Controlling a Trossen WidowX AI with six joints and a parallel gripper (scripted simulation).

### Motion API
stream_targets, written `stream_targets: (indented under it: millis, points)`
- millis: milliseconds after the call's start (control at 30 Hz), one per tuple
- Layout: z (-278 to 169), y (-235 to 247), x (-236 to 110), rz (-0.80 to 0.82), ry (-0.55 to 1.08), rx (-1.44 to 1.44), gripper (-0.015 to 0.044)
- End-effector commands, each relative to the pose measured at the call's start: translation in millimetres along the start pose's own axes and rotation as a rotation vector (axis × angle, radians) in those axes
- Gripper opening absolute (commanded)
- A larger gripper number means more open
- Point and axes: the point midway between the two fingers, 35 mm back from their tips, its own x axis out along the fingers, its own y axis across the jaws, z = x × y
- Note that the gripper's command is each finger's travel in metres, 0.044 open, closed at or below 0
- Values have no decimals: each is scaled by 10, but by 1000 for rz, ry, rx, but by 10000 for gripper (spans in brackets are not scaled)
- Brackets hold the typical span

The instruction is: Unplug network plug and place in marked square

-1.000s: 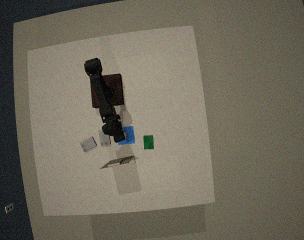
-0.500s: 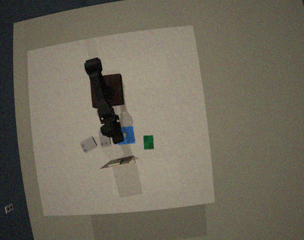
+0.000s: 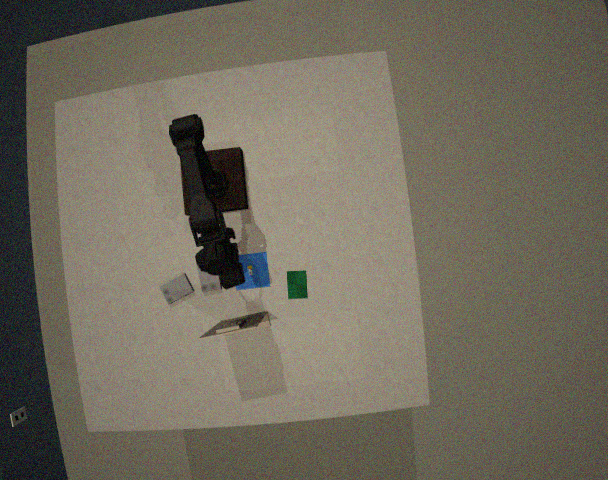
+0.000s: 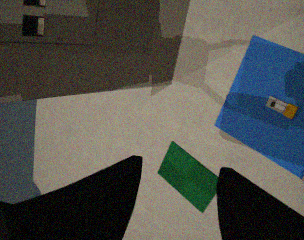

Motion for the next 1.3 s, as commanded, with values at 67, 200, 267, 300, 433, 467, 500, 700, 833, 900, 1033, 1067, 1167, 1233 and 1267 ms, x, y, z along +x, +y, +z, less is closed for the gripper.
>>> stream_targets:
  millis: [67,200,267,300,433,467,500,700,833,900,1033,1067,1167,1233,1267]
  points:
    - [-11,80,-167,5,4,-5,156]
    - [-11,88,-187,5,4,-5,209]
    - [-11,88,-187,5,4,-5,261]
    - [-11,88,-187,5,4,-5,287]
    - [-11,88,-187,5,4,-5,392]
    - [-11,88,-187,5,4,-5,419]
    - [-11,88,-187,5,4,-5,440]
    - [-11,88,-187,5,4,-5,440]
    - [-11,88,-187,5,4,-5,440]
    - [-11,88,-187,5,4,-5,440]
    - [-11,88,-187,5,4,-5,440]
    - [-11,88,-187,5,4,-5,440]
    - [-11,88,-187,5,4,-5,440]
    - [-11,88,-187,5,4,-5,440]
    - [-11,88,-187,5,4,-5,440]
